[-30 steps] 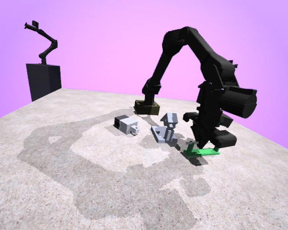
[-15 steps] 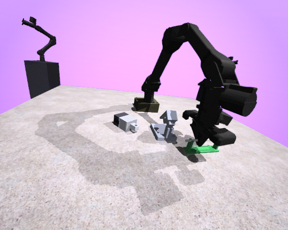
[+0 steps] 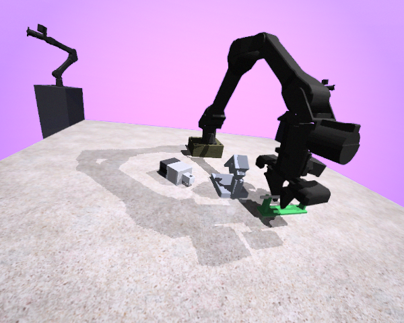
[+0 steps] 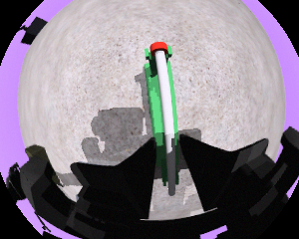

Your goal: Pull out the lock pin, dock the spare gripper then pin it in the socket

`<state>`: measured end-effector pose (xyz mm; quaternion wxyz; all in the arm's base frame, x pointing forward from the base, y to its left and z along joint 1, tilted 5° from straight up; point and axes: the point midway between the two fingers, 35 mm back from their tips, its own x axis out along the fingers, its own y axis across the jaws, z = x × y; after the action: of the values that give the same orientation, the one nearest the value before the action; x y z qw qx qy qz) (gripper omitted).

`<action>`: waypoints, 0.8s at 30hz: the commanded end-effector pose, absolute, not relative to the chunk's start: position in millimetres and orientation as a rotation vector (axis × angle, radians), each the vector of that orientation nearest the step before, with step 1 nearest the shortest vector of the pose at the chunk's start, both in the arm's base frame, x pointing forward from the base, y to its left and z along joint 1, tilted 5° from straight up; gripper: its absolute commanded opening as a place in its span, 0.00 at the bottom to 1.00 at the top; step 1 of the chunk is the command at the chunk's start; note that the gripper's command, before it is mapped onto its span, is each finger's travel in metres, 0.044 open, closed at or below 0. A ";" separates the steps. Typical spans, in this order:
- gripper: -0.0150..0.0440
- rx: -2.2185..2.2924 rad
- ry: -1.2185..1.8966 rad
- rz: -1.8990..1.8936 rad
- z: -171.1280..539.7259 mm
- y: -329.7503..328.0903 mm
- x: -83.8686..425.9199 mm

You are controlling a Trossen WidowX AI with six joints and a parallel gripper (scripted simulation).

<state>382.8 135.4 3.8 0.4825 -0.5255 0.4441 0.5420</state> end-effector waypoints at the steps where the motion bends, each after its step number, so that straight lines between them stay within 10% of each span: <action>1: 0.61 -1.281 1.083 1.321 3.5 135.4 382.8; 10: 1.00 -1.279 1.089 1.326 18.7 135.9 380.5; 24: 1.00 -1.280 1.097 1.340 57.9 137.1 375.3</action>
<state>375.2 136.4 50.3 0.4736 -0.5234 0.4488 0.5481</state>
